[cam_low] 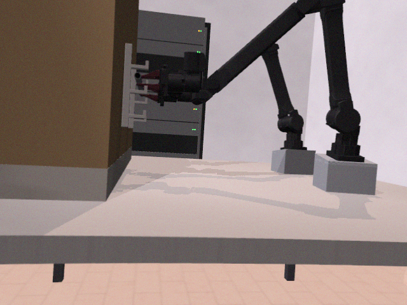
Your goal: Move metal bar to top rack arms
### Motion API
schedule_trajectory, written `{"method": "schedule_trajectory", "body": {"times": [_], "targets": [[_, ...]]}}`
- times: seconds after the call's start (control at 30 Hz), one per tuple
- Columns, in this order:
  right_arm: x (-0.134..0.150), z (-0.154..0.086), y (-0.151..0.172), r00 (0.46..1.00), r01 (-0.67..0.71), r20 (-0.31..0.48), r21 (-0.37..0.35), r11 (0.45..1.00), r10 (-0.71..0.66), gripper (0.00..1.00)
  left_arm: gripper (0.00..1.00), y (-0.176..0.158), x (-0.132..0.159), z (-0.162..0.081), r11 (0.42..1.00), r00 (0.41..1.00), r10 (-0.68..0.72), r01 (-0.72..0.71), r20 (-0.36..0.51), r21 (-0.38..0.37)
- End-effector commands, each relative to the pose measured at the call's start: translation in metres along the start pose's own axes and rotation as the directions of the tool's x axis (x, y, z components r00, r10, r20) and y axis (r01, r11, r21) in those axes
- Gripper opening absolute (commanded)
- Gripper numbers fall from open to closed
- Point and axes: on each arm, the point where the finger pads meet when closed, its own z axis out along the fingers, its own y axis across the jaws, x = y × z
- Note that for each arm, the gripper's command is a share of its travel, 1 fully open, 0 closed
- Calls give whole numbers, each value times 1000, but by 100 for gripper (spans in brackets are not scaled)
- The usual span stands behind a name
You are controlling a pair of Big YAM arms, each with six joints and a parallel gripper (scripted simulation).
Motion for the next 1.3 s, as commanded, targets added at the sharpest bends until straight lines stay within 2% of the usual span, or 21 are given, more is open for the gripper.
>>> {"method": "schedule_trajectory", "body": {"times": [0.0, 1.27], "targets": [[2, -5, -43, 1000, -29, -8, 79, 996, 29, 0, 0, 37, 8, -4, 997, 1000, -9, 8, -15, -73], [2, -34, -43, 1000, -29, -8, 79, 996, 29, 0, 0, 35, 7, -33, 997, 1000, -9, 8, -15, -73]]}}
